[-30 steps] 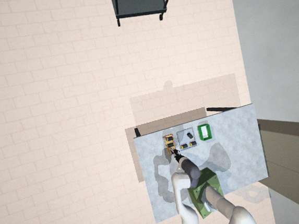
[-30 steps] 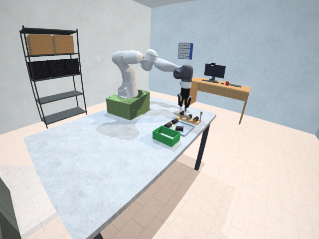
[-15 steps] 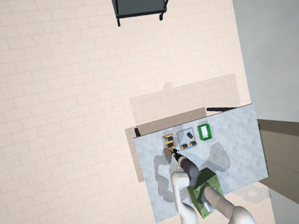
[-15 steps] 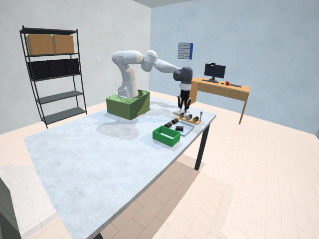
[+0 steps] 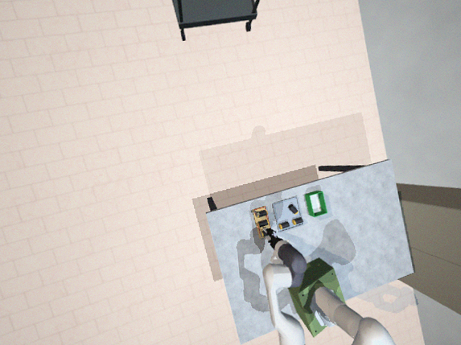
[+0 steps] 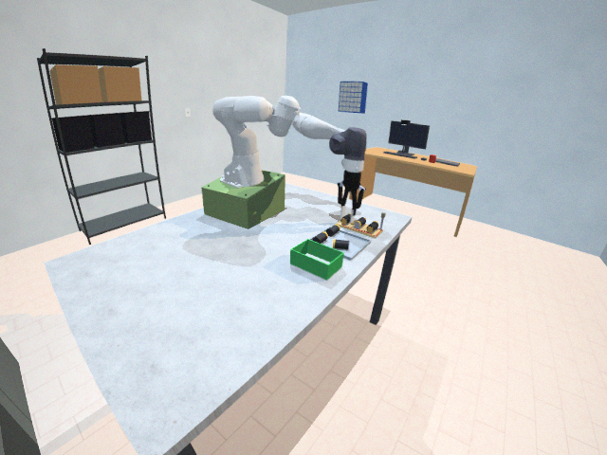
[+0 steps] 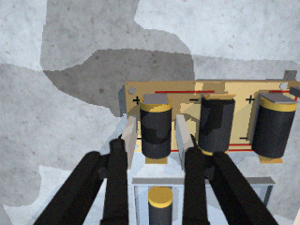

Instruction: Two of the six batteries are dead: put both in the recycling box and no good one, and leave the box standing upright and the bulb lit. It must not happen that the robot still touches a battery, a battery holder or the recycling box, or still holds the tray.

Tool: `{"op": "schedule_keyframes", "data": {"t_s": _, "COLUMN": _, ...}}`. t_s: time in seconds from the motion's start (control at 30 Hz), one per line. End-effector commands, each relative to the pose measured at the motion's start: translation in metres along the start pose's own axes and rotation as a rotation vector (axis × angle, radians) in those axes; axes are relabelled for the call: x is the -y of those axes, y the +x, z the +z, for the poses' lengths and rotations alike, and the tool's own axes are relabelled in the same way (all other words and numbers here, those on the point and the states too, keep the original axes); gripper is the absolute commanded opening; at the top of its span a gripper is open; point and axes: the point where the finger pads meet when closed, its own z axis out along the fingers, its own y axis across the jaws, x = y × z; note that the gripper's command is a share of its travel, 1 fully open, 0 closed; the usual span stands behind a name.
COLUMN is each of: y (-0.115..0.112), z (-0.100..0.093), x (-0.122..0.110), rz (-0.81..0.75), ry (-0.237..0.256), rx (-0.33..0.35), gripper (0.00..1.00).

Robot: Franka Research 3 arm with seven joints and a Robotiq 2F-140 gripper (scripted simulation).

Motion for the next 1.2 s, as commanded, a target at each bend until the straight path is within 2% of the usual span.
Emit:
{"op": "schedule_keyframes", "data": {"t_s": 0.0, "y": -0.001, "z": 0.001, "x": -0.001, "rz": -0.003, "ry": -0.003, "rx": 0.001, "gripper": 0.29}}
{"op": "schedule_keyframes", "data": {"t_s": 0.67, "y": -0.001, "z": -0.001, "x": -0.001, "rz": -0.003, "ry": -0.003, "rx": 0.001, "gripper": 0.29}}
{"op": "schedule_keyframes", "data": {"t_s": 0.8, "y": -0.001, "z": -0.012, "x": -0.001, "rz": -0.003, "ry": -0.003, "rx": 0.001, "gripper": 0.29}}
{"op": "schedule_keyframes", "data": {"t_s": 1.0, "y": -0.001, "z": -0.040, "x": -0.001, "rz": -0.003, "ry": -0.003, "rx": 0.001, "gripper": 0.29}}
{"op": "schedule_keyframes", "data": {"t_s": 1.07, "y": -0.001, "z": -0.040, "x": -0.001, "rz": -0.003, "ry": -0.003, "rx": 0.001, "gripper": 0.29}}
{"op": "schedule_keyframes", "data": {"t_s": 1.17, "y": -0.001, "z": -0.053, "x": -0.001, "rz": -0.003, "ry": -0.003, "rx": 0.001, "gripper": 0.29}}
